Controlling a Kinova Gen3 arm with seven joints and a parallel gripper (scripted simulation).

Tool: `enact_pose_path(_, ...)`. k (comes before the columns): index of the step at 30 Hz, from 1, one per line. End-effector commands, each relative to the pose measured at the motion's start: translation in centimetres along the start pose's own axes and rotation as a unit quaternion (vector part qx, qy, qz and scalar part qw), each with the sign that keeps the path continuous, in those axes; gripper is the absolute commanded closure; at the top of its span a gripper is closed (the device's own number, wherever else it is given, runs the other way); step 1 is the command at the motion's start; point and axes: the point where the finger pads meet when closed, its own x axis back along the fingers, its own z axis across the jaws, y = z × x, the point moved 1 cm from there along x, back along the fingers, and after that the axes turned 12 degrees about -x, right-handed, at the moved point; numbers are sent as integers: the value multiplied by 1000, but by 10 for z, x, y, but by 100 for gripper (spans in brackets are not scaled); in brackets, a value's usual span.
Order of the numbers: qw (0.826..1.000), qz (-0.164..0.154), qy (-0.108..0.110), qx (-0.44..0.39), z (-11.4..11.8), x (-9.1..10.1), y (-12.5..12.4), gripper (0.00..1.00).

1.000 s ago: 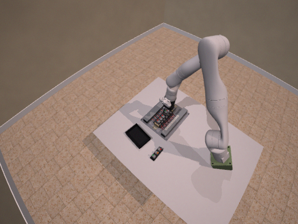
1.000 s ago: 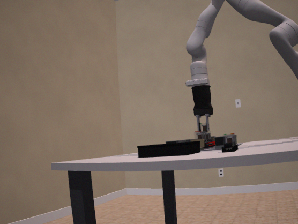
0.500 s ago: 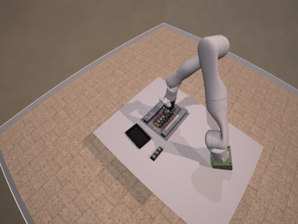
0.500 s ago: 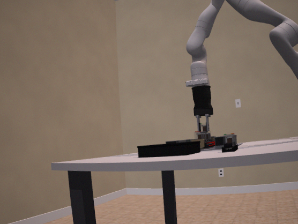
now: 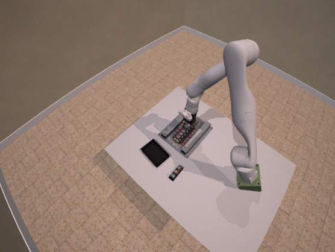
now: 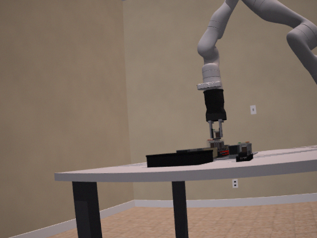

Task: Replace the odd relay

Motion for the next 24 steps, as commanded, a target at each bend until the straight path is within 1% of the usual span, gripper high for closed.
enact_pose_path(1,1000,-5,6,-5,3,13,6,100)
enact_pose_path(11,1000,-5,6,-4,3,53,5,100)
enact_pose_path(13,1000,-5,6,-4,3,53,5,100)
enact_pose_path(14,1000,2,0,3,0,47,-4,100)
enact_pose_path(24,1000,-3,4,-2,3,61,6,100)
